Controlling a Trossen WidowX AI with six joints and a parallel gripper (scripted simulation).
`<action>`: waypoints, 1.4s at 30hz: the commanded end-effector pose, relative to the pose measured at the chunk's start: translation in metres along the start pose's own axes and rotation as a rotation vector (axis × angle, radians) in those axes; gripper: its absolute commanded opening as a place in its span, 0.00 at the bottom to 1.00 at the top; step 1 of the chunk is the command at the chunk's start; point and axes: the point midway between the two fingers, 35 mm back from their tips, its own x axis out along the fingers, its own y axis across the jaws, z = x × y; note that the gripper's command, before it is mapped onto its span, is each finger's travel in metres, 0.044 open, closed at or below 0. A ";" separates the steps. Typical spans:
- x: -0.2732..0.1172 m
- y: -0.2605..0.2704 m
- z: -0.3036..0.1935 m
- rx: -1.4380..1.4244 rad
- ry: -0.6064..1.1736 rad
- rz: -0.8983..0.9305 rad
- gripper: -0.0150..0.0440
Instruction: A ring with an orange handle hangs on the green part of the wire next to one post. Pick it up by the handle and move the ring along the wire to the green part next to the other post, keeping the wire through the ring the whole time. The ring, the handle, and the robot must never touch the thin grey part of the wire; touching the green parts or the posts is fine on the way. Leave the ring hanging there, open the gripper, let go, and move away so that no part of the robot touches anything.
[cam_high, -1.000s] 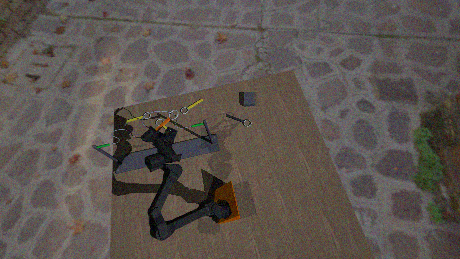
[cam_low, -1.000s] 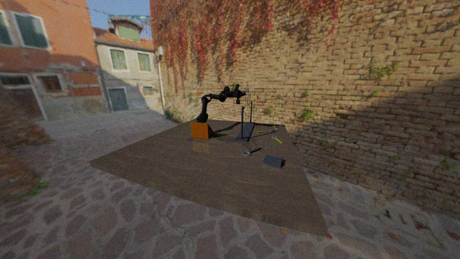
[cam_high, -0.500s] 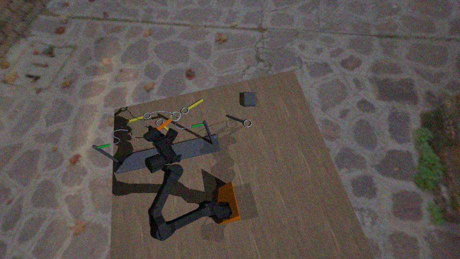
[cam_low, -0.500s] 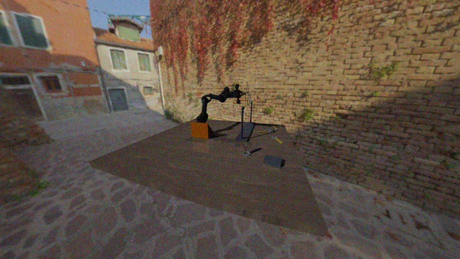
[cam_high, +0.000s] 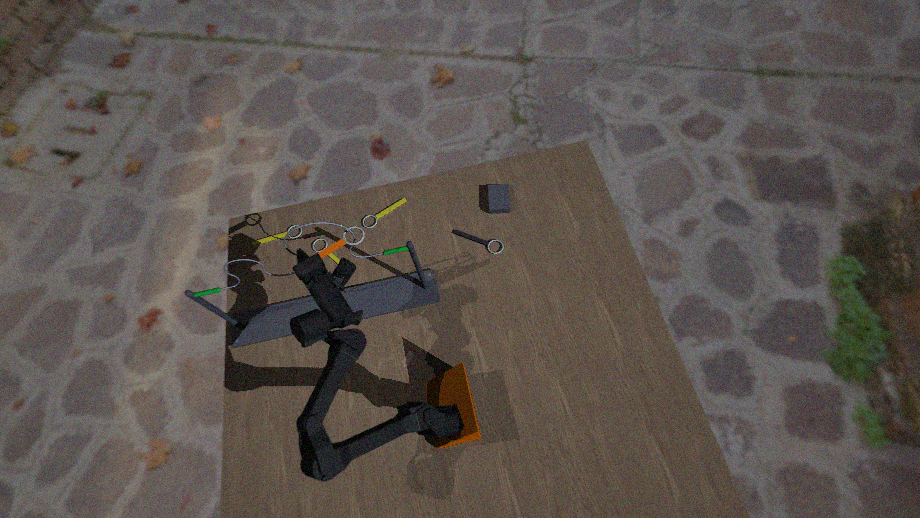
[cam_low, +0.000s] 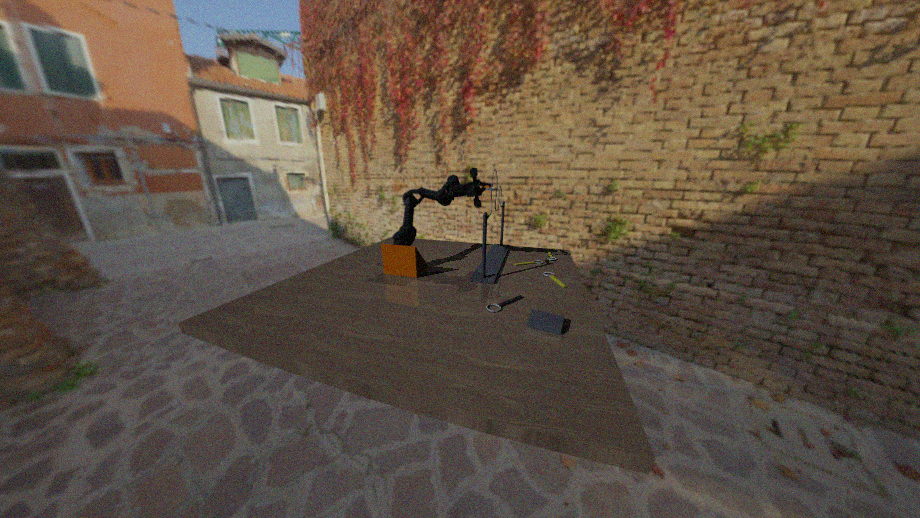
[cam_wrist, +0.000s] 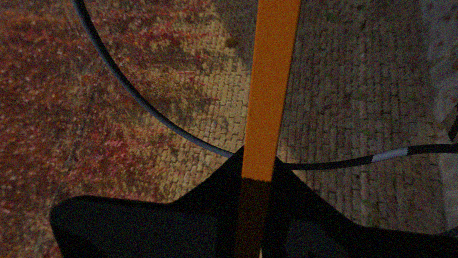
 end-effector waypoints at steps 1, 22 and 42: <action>0.000 0.001 0.000 0.053 -0.007 0.024 0.00; 0.000 0.010 0.002 0.289 -0.035 0.129 0.00; 0.000 0.008 0.000 0.426 -0.049 0.190 0.00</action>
